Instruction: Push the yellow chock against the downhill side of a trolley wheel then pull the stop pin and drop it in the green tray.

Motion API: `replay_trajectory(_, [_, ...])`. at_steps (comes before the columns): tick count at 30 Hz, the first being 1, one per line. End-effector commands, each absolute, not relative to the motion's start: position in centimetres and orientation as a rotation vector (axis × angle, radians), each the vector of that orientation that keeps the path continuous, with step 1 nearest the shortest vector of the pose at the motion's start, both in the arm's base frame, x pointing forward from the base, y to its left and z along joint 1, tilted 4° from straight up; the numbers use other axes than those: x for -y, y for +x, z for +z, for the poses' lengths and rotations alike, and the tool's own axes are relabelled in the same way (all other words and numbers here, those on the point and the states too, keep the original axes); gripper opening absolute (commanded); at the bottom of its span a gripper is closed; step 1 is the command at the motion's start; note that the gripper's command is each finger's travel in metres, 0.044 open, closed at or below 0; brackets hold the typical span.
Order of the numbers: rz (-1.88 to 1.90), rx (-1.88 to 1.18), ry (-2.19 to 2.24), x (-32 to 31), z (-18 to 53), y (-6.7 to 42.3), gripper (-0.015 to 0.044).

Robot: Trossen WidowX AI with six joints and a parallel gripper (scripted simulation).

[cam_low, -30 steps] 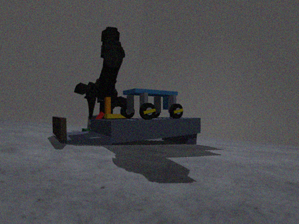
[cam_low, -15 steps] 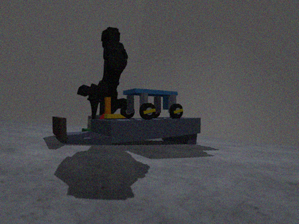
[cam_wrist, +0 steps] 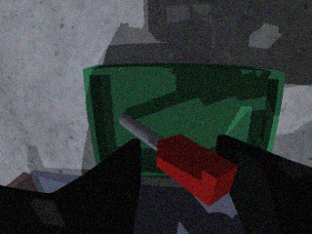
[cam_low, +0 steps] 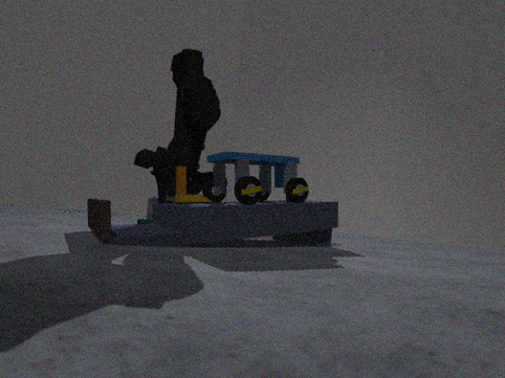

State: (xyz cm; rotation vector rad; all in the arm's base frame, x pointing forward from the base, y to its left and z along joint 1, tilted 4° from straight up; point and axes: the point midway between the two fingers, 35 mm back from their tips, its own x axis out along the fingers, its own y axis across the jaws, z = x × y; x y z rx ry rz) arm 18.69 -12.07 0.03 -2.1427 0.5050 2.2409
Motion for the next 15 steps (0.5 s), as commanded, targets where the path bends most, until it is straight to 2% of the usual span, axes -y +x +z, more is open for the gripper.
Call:
replay_trajectory(1, [2.242, -0.511, -2.14, 11.88, -0.2, 18.71, 0.019])
replay_trajectory(15, [2.242, -0.51, -2.14, 11.22, -0.84, 18.87, 0.019])
